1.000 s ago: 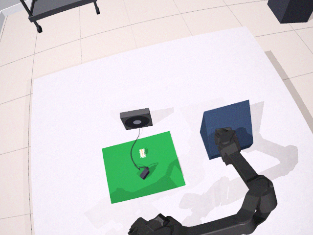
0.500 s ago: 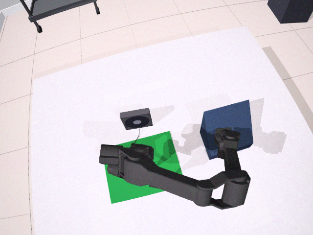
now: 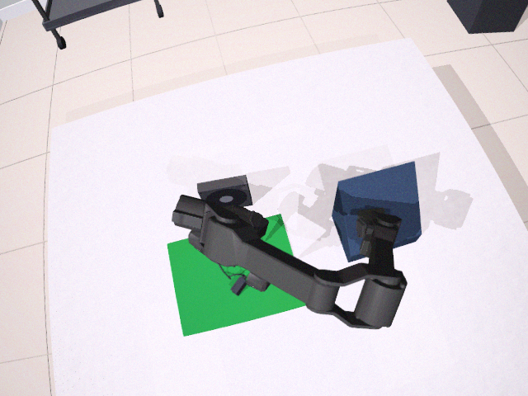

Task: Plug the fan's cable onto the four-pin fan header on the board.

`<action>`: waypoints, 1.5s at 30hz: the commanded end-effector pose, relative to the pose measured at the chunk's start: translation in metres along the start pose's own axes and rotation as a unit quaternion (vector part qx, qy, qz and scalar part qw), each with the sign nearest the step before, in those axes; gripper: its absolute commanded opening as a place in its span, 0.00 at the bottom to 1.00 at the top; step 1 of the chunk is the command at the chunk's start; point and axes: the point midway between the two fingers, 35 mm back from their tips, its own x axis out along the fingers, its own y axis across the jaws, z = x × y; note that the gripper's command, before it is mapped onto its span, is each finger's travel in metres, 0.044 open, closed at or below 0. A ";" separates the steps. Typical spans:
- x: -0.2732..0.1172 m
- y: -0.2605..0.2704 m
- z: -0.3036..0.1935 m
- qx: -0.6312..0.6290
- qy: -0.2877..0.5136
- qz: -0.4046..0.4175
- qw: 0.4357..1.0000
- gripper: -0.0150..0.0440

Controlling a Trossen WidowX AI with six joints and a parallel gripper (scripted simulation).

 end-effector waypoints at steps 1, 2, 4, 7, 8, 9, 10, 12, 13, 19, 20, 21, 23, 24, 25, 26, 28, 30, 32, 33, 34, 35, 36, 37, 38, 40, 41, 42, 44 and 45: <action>0.027 -0.001 0.009 0.007 -0.004 -0.004 1.000 1.00; 0.037 -0.002 0.011 0.007 -0.003 -0.004 1.000 1.00; 0.053 -0.003 0.016 0.007 -0.002 -0.005 1.000 1.00; 0.055 -0.004 0.016 0.007 -0.002 -0.006 1.000 1.00; 0.055 -0.004 0.016 0.007 -0.002 -0.006 1.000 1.00; 0.056 -0.004 0.016 0.007 -0.002 -0.006 1.000 1.00; 0.056 -0.004 0.016 0.007 -0.002 -0.006 1.000 1.00; 0.059 -0.004 0.017 0.007 -0.002 -0.005 1.000 1.00; 0.060 -0.003 0.017 0.007 -0.002 -0.005 1.000 1.00; 0.070 -0.003 0.020 0.007 -0.002 -0.005 1.000 1.00; 0.071 -0.003 0.020 0.007 -0.002 -0.005 1.000 1.00; 0.073 -0.003 0.020 0.007 -0.002 -0.005 1.000 1.00; 0.076 -0.003 0.021 0.007 -0.002 -0.005 1.000 1.00; 0.078 -0.003 0.022 0.007 -0.002 -0.005 1.000 1.00; 0.079 -0.003 0.022 0.007 -0.002 -0.005 1.000 1.00; 0.081 -0.004 0.022 0.007 -0.002 -0.006 1.000 1.00; 0.084 -0.004 0.023 0.007 -0.002 -0.006 1.000 1.00; 0.087 -0.004 0.024 0.007 -0.002 -0.006 1.000 1.00; 0.090 -0.004 0.025 0.007 -0.002 -0.006 1.000 1.00; 0.092 -0.004 0.025 0.007 -0.002 -0.006 1.000 1.00; 0.093 -0.005 0.026 0.007 -0.002 -0.006 1.000 1.00; 0.094 -0.005 0.026 0.007 -0.002 -0.006 1.000 1.00; 0.094 -0.005 0.026 0.007 -0.002 -0.006 1.000 1.00; 0.094 -0.005 0.026 0.007 -0.002 -0.006 1.000 1.00; 0.094 -0.005 0.026 0.007 -0.002 -0.006 1.000 1.00; 0.092 -0.003 0.024 0.002 -0.004 -0.003 1.000 0.96; 0.092 -0.003 0.024 0.002 -0.004 -0.003 1.000 0.91; 0.092 -0.003 0.024 0.002 -0.004 -0.003 1.000 0.87; 0.092 -0.003 0.024 0.002 -0.004 -0.003 1.000 0.78; 0.092 -0.003 0.024 0.002 -0.004 -0.003 1.000 0.73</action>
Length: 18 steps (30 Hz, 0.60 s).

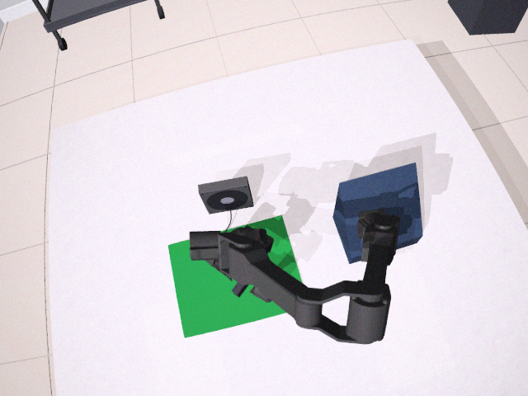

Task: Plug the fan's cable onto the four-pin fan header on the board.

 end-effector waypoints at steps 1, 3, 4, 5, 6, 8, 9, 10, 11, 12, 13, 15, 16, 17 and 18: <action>0.000 0.000 0.000 0.000 0.000 0.000 1.000 0.69; 0.000 0.000 0.000 0.000 0.000 0.000 1.000 0.60; 0.000 0.000 0.000 0.000 0.000 0.000 1.000 0.56; 0.000 0.000 0.000 0.000 0.000 0.000 1.000 0.51; 0.000 0.000 0.000 0.000 0.000 0.000 1.000 0.50; 0.000 0.000 0.000 0.000 0.000 0.000 1.000 0.48; 0.000 0.000 0.000 0.000 0.000 0.000 1.000 0.47; 0.000 0.000 0.000 0.000 0.000 0.000 1.000 0.45; 0.000 0.000 0.000 0.000 0.000 0.000 1.000 0.44; 0.000 0.000 0.000 0.000 0.000 0.000 1.000 0.43; 0.000 0.000 0.000 0.000 0.000 0.000 1.000 0.42; 0.000 0.000 0.000 0.000 0.000 0.000 1.000 0.40; 0.000 0.000 0.000 0.000 0.000 0.000 1.000 0.39; 0.000 0.000 0.000 0.000 0.000 0.000 1.000 0.37; 0.000 0.000 0.000 0.000 0.000 0.000 1.000 0.36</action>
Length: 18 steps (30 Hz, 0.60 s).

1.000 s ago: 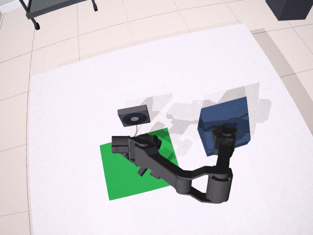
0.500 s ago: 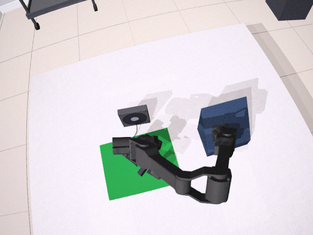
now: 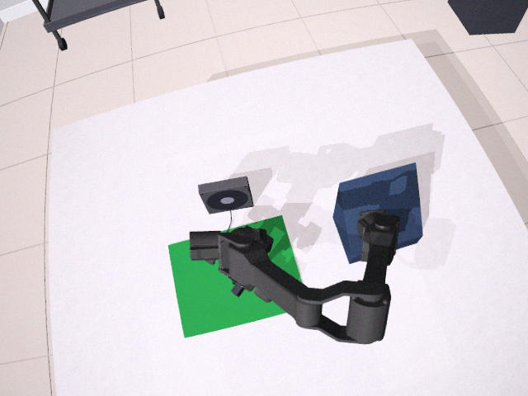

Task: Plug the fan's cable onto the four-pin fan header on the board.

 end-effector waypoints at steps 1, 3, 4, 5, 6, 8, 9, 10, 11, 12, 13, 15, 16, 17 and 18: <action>0.000 0.000 0.000 -0.001 0.000 0.000 1.000 0.35; 0.000 0.000 0.000 -0.001 0.000 0.000 1.000 0.33; -0.001 0.000 0.000 0.000 0.000 0.000 1.000 0.29; -0.002 0.000 -0.001 0.000 0.000 0.000 1.000 0.25; -0.004 0.001 -0.001 0.000 -0.001 0.000 1.000 0.25; -0.009 0.002 -0.003 0.000 -0.001 0.001 1.000 0.25; -0.012 0.003 -0.004 0.000 -0.001 0.001 1.000 0.25; -0.015 0.003 -0.004 0.000 -0.002 0.001 1.000 0.25; -0.018 0.003 -0.005 0.000 -0.002 0.002 1.000 0.25; -0.021 0.004 -0.006 0.001 -0.002 0.002 1.000 0.25; -0.023 0.004 -0.006 0.001 -0.002 0.002 1.000 0.25; -0.029 0.005 -0.008 0.001 -0.002 0.002 1.000 0.25; -0.032 0.005 -0.009 0.001 -0.003 0.002 1.000 0.25; -0.035 0.005 -0.009 0.001 -0.003 0.002 1.000 0.25; -0.038 0.005 -0.010 0.001 -0.003 0.002 1.000 0.25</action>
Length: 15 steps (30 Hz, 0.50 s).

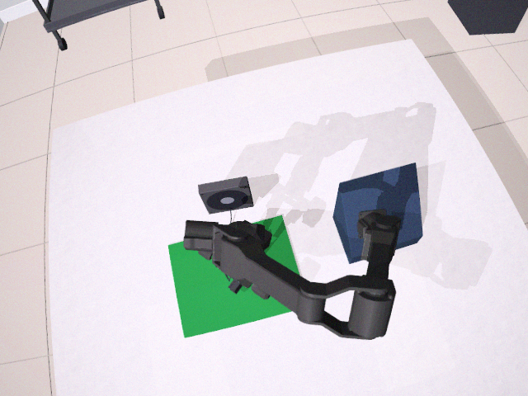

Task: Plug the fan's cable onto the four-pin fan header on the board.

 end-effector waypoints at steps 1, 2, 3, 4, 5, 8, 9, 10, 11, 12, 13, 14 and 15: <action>-0.014 0.002 -0.005 -0.005 -0.001 0.004 1.000 0.25; -0.017 0.002 -0.005 -0.004 -0.001 0.004 1.000 0.25; -0.020 0.002 -0.006 -0.004 -0.001 0.004 1.000 0.25; -0.023 0.002 -0.007 -0.004 -0.001 0.004 1.000 0.25; -0.026 0.002 -0.007 -0.004 -0.001 0.004 1.000 0.25; -0.035 0.002 -0.009 -0.004 -0.001 0.003 1.000 0.25; -0.038 0.002 -0.010 -0.003 -0.001 0.003 1.000 0.25; -0.041 0.001 -0.011 -0.003 -0.001 0.003 1.000 0.25; -0.044 0.001 -0.011 -0.003 -0.001 0.003 1.000 0.25; -0.047 0.001 -0.012 -0.003 0.000 0.003 1.000 0.25; -0.050 0.000 -0.012 -0.003 0.000 0.002 1.000 0.25; -0.053 0.000 -0.013 -0.003 0.000 0.002 1.000 0.25; -0.057 -0.001 -0.014 -0.003 0.000 0.002 1.000 0.25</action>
